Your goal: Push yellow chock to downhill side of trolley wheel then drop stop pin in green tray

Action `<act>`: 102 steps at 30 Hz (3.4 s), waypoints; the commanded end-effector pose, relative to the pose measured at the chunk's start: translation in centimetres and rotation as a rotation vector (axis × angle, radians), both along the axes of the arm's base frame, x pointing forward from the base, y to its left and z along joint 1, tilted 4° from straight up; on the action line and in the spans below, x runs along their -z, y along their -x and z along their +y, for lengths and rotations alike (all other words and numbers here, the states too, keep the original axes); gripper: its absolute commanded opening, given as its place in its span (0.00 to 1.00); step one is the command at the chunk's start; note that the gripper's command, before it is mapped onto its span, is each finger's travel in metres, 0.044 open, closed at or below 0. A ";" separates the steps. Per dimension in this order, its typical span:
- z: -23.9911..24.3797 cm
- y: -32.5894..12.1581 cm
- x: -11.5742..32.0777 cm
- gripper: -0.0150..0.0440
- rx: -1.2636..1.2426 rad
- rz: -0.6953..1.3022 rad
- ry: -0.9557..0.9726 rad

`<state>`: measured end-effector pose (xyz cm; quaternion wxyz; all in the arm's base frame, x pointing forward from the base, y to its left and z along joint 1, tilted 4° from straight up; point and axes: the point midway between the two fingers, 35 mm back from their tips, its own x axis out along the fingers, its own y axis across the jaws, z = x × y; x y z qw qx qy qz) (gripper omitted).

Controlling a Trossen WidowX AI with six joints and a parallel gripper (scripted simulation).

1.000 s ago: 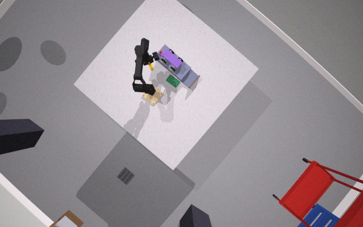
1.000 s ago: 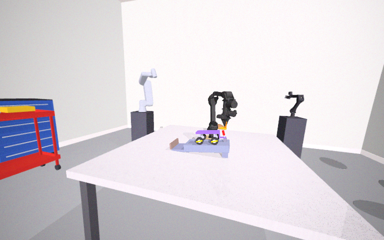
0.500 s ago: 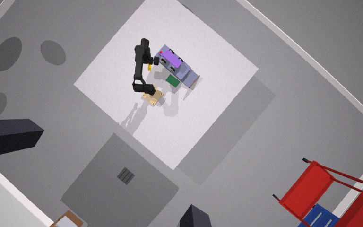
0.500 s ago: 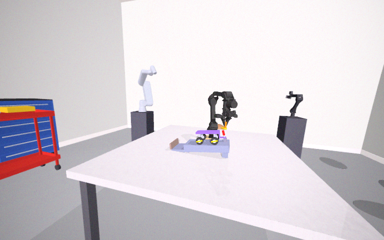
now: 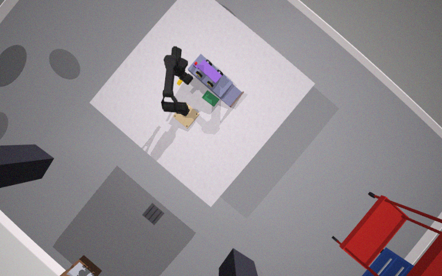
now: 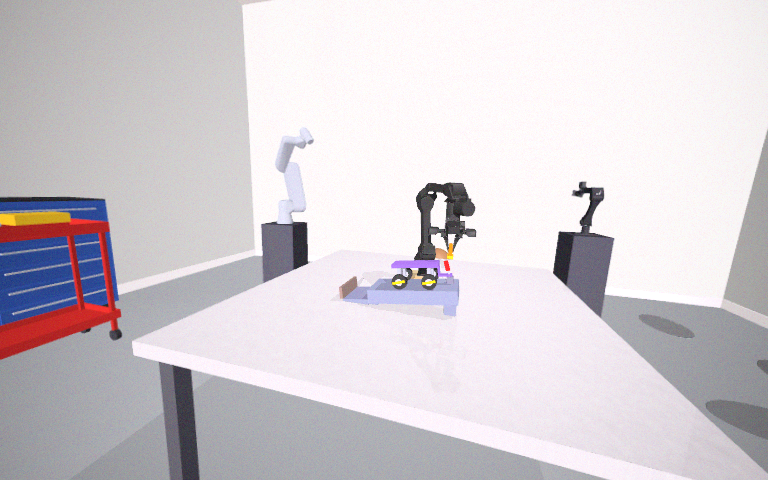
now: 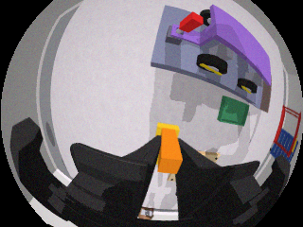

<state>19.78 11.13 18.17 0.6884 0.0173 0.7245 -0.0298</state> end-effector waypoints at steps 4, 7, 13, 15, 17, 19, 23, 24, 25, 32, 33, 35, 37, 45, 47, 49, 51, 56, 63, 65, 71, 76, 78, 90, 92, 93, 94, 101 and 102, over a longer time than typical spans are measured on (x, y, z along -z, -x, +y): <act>0.0 -0.1 -0.1 0.25 0.218 -0.008 0.012; 0.0 -0.1 -0.1 0.25 0.321 -0.010 0.018; 0.0 -0.1 -0.1 0.25 0.531 -0.013 0.028; 0.0 -0.1 -0.1 0.25 0.601 -0.015 0.031; 0.0 -0.1 -0.1 0.25 0.670 -0.016 0.035; 0.0 -0.1 -0.1 0.25 0.740 -0.017 0.038; 0.0 -0.1 -0.1 0.25 0.879 -0.020 0.045; 0.0 -0.1 -0.1 0.25 0.914 -0.020 0.047; 0.0 0.0 -0.1 0.25 0.949 -0.021 0.049; 0.0 0.0 -0.1 0.25 1.192 -0.026 0.061; 0.0 0.0 -0.1 0.25 1.227 -0.026 0.063; 0.0 0.0 -0.1 0.25 1.297 -0.028 0.066; 0.0 0.0 -0.1 0.25 1.366 -0.029 0.070; 0.0 0.0 -0.1 0.25 1.592 -0.034 0.081; 0.0 0.0 -0.1 0.25 1.592 -0.034 0.081; 0.0 0.0 -0.1 0.25 1.592 -0.034 0.081; -0.3 -0.1 -0.1 0.25 1.595 -0.034 0.081; -2.0 -0.4 0.1 0.25 1.609 -0.036 0.083; -4.4 -0.9 0.3 0.25 1.615 -0.038 0.084; -5.1 -1.1 0.3 0.25 1.616 -0.039 0.084; -7.1 -1.5 0.5 0.25 1.616 -0.040 0.085; -8.9 -1.8 0.5 0.25 1.616 -0.042 0.086; -9.6 -2.0 0.6 0.25 1.616 -0.043 0.087; -13.7 -2.5 0.7 0.25 1.616 -0.046 0.089; -14.4 -2.6 0.7 0.25 1.616 -0.047 0.090; -14.8 -2.6 0.8 0.25 1.616 -0.047 0.090; -15.1 -2.6 0.8 0.25 1.616 -0.047 0.090; -17.9 -2.8 0.9 0.25 1.616 -0.049 0.092; -18.3 -2.8 0.9 0.25 1.616 -0.050 0.092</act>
